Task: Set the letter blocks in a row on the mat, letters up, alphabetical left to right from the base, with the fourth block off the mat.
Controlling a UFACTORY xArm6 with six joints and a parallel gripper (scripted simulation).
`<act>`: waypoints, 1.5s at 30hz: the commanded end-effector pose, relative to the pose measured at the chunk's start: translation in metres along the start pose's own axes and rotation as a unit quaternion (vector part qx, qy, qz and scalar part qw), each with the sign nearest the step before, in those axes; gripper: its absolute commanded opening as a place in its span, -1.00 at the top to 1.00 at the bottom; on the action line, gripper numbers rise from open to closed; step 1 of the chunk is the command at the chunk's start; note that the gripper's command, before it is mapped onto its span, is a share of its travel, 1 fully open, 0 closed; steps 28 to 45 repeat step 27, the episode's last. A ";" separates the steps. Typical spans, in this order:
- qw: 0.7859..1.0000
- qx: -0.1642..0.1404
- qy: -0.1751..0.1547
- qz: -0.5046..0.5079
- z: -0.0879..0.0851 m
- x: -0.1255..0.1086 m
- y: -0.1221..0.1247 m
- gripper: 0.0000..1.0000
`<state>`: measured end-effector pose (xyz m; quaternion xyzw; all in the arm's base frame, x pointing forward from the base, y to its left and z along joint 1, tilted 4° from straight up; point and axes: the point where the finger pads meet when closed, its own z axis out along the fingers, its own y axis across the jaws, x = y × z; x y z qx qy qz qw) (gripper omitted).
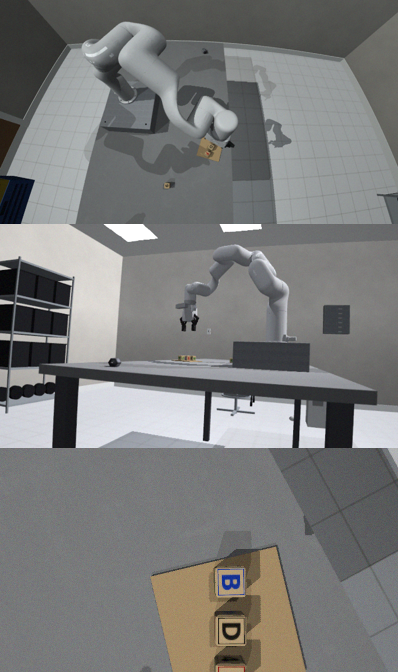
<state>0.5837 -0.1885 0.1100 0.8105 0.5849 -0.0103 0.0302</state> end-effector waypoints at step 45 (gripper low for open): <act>1.000 -0.002 0.000 0.000 -0.002 0.000 0.001 -1.00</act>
